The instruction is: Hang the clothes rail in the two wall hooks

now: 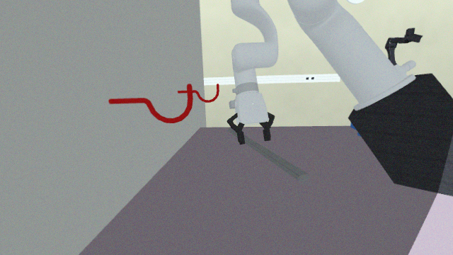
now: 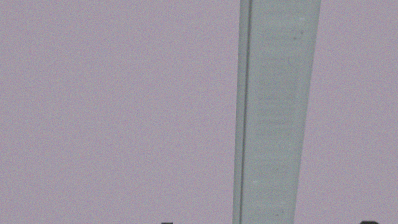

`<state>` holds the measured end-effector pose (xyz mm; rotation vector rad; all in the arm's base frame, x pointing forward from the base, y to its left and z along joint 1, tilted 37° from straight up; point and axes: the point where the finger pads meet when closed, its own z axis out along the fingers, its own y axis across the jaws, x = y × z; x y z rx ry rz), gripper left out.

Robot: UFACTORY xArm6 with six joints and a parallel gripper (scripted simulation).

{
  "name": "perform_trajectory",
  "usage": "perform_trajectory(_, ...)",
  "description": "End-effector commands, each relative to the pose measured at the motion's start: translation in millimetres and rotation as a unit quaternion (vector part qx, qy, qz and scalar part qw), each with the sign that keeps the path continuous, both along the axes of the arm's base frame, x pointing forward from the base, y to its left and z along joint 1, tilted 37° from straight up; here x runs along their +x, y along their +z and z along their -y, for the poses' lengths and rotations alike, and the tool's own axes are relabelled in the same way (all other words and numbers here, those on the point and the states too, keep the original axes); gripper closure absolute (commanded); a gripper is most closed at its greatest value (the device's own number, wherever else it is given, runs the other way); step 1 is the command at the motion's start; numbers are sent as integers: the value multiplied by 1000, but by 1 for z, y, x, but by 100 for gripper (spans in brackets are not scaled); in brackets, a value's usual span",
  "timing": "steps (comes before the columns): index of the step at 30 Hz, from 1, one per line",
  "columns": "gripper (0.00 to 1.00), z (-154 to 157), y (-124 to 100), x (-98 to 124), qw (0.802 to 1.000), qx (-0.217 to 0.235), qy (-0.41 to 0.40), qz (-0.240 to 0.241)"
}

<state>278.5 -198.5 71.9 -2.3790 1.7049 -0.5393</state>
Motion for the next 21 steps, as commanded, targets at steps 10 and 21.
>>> perform_trajectory(10,0,3,-4,3,1000,0,0,1)
perform_trajectory(21,0,4,-8,5,1000,0,0,1)
